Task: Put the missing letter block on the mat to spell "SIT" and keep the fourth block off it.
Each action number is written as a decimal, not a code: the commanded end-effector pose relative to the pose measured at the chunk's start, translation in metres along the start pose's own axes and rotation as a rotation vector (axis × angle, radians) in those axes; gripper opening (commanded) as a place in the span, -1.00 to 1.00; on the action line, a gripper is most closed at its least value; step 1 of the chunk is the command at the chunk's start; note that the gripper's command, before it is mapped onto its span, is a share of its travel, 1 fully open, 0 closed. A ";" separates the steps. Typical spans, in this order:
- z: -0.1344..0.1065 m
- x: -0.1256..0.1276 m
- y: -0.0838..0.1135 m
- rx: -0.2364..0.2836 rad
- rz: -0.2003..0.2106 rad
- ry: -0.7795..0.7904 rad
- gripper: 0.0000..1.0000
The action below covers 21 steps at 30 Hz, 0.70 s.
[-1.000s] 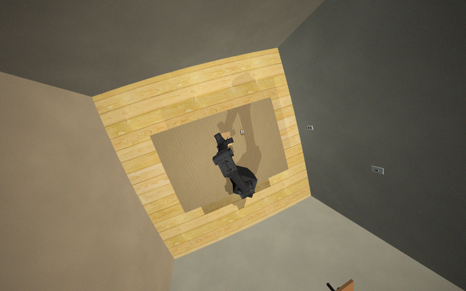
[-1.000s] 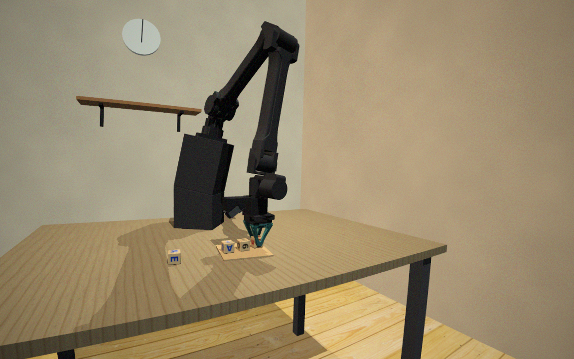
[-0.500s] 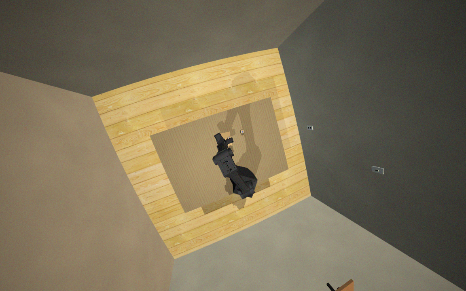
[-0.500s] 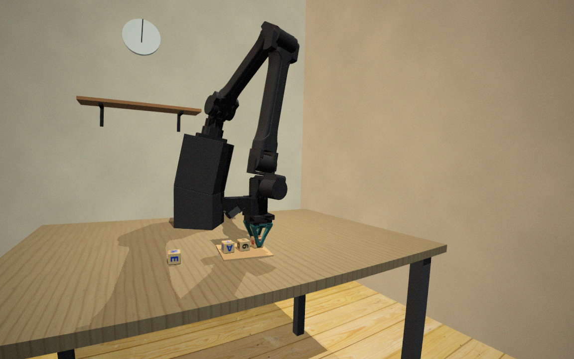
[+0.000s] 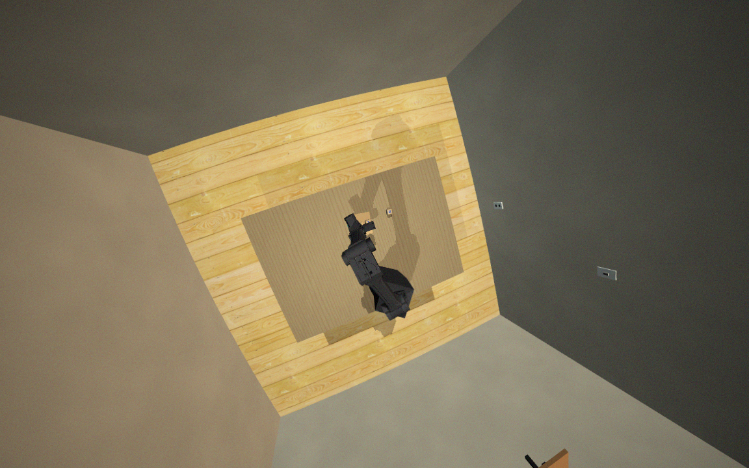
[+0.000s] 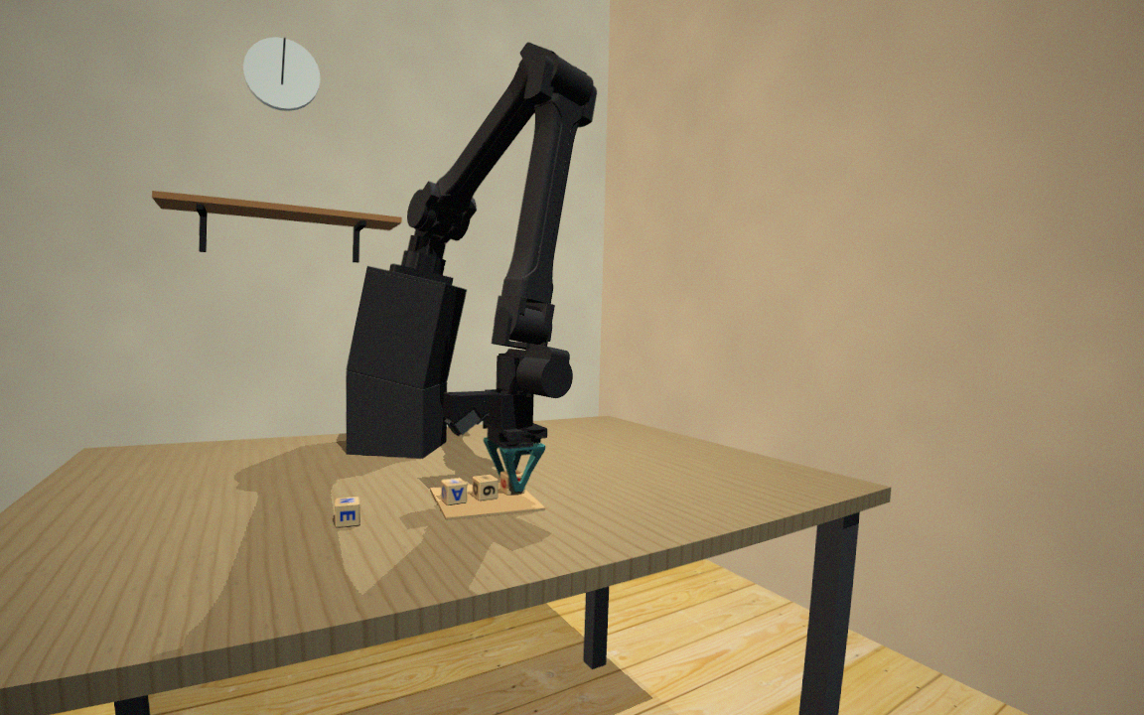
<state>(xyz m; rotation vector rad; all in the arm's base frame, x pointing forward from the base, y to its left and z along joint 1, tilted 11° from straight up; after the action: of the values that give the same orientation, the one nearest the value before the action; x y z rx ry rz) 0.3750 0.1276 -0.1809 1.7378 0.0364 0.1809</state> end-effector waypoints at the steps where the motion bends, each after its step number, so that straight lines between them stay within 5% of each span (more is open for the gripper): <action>1: -0.002 0.001 -0.006 -0.003 0.006 0.003 -0.09; 9: -0.002 0.001 -0.006 -0.003 0.006 0.003 -0.09; 10: -0.002 0.001 -0.006 -0.003 0.006 0.003 0.16; 21: -0.002 0.001 -0.006 -0.003 0.006 0.003 0.16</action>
<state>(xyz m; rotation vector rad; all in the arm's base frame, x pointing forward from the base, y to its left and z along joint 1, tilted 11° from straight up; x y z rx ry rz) 0.3750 0.1276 -0.1809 1.7378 0.0363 0.1808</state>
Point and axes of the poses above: the point where the finger pads meet when closed, its own y axis back along the fingers, its own x axis across the jaws, z = x × y, the point moved 10 cm from there along y, back along the fingers, and after that the axes turned 1 degree about y, right-handed, at the moved point
